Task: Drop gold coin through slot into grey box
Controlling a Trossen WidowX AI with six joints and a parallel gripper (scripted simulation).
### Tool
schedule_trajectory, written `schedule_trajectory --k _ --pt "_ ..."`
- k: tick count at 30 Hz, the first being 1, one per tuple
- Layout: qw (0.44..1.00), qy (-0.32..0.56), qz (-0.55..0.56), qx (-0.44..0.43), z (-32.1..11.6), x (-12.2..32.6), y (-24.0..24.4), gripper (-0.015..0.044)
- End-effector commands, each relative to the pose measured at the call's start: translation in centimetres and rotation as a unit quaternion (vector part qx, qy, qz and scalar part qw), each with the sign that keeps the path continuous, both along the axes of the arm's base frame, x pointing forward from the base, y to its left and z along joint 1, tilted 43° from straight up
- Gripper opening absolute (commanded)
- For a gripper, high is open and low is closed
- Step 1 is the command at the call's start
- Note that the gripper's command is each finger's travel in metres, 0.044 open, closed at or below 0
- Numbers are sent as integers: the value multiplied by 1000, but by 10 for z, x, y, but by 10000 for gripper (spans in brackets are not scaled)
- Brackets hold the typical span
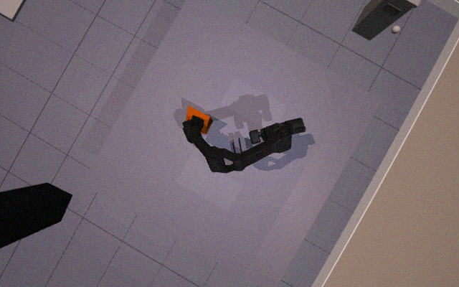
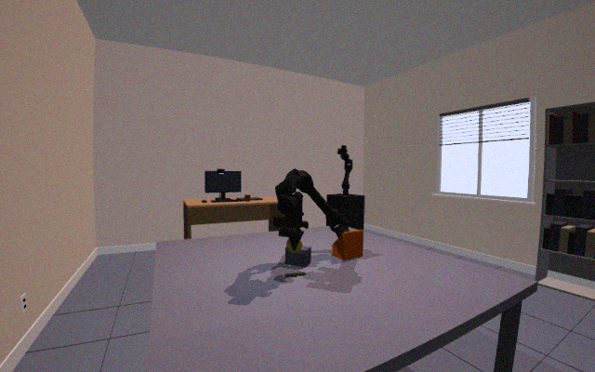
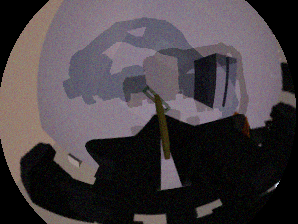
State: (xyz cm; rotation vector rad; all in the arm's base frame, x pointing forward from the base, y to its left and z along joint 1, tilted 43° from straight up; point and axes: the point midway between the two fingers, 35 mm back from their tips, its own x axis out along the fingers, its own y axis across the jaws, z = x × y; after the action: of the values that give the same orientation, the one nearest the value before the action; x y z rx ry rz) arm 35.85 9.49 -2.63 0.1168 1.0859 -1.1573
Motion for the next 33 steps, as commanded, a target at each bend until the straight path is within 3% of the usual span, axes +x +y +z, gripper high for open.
schedule_trajectory --k 1,33 --pt "999 -25 -30 0 -1 1 1 0" --pt "999 -24 -31 0 43 -36 -37 0"
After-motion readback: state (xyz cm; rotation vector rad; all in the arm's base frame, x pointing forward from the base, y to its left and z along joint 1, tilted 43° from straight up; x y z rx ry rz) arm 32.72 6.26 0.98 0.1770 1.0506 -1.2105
